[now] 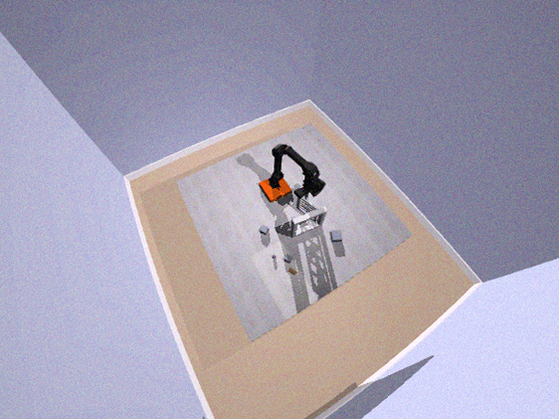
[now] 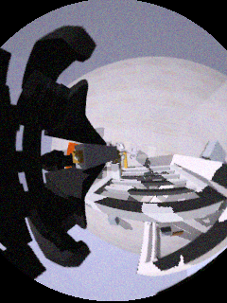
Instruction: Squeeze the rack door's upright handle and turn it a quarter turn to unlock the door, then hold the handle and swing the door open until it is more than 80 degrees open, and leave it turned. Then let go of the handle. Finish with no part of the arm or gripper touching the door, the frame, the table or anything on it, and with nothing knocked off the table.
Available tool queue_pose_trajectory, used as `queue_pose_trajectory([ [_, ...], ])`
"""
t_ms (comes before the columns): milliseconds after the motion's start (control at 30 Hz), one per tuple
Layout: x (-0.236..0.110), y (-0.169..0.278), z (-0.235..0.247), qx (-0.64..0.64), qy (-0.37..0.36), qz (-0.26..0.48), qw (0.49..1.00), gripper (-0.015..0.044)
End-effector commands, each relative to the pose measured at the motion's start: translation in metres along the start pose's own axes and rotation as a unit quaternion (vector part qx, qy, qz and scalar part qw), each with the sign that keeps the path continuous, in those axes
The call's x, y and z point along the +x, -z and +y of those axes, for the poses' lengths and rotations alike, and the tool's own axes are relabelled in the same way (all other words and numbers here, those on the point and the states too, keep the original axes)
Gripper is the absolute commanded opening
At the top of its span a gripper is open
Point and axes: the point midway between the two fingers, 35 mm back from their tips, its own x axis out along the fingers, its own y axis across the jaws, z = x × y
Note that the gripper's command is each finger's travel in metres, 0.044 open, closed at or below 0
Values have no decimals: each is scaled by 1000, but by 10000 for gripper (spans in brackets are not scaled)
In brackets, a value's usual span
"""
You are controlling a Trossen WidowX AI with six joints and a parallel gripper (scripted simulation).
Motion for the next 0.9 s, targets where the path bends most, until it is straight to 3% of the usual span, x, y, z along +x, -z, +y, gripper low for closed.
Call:
queue_pose_trajectory([
  [0,-1,-2,7,37,-1,-1,999,12],
  [867,-1,-23,59,217,-4,-1,976,12],
])
